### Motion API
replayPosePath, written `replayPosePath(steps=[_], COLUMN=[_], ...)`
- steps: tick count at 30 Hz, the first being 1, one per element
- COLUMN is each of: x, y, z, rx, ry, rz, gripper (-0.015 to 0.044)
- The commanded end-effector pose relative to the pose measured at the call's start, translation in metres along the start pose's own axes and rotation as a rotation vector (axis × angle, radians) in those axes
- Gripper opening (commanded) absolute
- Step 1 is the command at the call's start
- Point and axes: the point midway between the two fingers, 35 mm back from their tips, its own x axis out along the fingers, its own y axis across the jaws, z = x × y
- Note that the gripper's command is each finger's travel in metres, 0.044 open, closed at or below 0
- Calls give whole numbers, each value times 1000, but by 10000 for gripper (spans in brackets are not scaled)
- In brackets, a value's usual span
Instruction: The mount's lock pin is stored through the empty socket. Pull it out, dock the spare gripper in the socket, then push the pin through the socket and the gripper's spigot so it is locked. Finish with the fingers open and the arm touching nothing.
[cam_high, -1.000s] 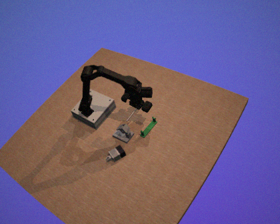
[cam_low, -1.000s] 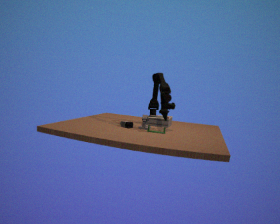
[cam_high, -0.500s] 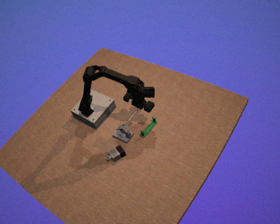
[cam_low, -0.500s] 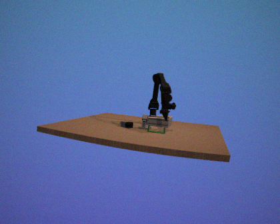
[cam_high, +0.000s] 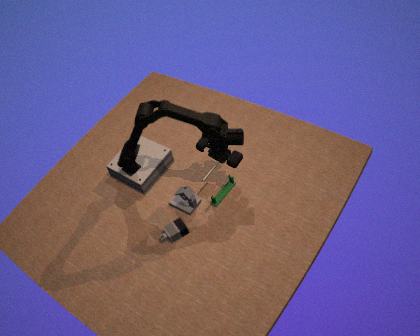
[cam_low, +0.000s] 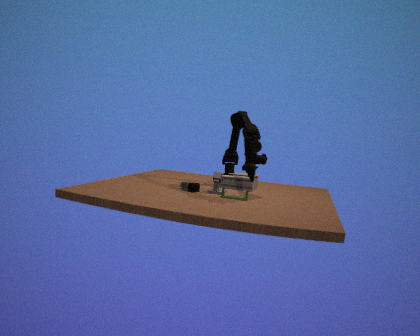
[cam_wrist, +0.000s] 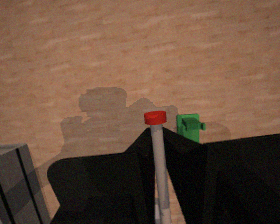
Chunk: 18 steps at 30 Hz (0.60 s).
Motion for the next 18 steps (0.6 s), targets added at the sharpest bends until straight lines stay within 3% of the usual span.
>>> replayPosePath(steps=[1,18], x=[-2,-3], y=[-11,-45], z=[7,28], rx=[9,32], ry=[-2,-9], rz=[-6,-15], gripper=[0,0])
